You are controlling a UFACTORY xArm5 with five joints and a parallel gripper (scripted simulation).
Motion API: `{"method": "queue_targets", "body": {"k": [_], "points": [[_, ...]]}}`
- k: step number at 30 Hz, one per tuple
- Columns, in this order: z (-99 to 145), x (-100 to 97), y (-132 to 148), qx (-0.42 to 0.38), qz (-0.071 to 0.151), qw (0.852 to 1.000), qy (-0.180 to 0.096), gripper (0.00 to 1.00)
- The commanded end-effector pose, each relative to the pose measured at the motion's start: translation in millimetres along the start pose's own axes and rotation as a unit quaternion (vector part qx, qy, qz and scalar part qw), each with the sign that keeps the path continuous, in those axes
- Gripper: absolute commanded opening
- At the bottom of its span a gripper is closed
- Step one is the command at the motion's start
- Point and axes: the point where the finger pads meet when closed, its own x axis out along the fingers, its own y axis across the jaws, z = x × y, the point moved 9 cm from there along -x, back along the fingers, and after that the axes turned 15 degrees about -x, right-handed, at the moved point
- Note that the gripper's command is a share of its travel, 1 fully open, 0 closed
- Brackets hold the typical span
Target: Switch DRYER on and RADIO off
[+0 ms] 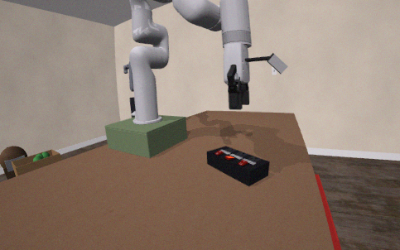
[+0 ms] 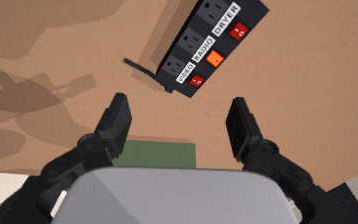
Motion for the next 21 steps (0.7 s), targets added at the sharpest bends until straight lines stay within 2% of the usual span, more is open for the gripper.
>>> {"method": "queue_targets", "body": {"k": [1, 9, 12, 15, 21], "points": [[-1, -0.8, 1, -0.009, 0.001, 1.0, 0.002, 1.0], [1, 2.3, 3, -0.071, 0.001, 0.997, 0.002, 1.0], [2, 5.1, 6, -0.128, 0.001, 0.992, 0.001, 1.0], [3, 8.8, 9, -0.202, 0.001, 0.979, 0.001, 1.0], [8, 18.5, 17, -0.35, 0.002, 0.937, 0.001, 1.0]]}}
